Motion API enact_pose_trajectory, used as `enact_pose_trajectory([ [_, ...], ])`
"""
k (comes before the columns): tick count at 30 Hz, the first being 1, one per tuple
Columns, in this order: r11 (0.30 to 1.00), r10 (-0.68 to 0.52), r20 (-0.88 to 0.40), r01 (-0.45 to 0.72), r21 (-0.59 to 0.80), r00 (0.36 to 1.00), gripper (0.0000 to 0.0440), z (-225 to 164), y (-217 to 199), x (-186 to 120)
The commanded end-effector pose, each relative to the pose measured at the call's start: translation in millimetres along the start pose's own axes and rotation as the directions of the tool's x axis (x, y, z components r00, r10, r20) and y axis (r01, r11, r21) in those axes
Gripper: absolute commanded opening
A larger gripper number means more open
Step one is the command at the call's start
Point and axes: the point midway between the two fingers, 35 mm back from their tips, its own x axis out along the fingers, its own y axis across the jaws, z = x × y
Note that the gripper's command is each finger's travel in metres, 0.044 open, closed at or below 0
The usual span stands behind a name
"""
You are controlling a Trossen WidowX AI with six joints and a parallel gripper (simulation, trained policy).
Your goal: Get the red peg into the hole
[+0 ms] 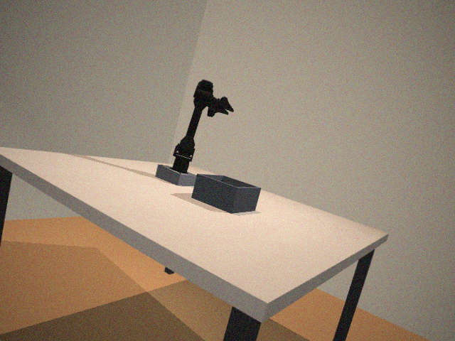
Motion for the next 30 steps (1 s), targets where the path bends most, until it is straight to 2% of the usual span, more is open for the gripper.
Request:
enact_pose_trajectory([
  [1, 0.999, 0.000, 0.004, -0.001, 0.035, 1.000, 0.0420, -1, 3, 2],
  [3, 0.995, 0.006, 0.020, -0.008, 0.102, 1.000, 0.0440, 0, 9, 8],
  [9, 0.954, 0.030, 0.087, -0.054, 0.294, 0.996, 0.0440, 10, 31, 31],
  [15, 0.875, 0.056, 0.157, -0.124, 0.469, 0.986, 0.0440, 22, 55, 51],
  [22, 0.735, 0.089, 0.237, -0.224, 0.639, 0.967, 0.0440, 37, 83, 69],
  [30, 0.525, 0.127, 0.325, -0.341, 0.780, 0.937, 0.0440, 55, 115, 85],
])
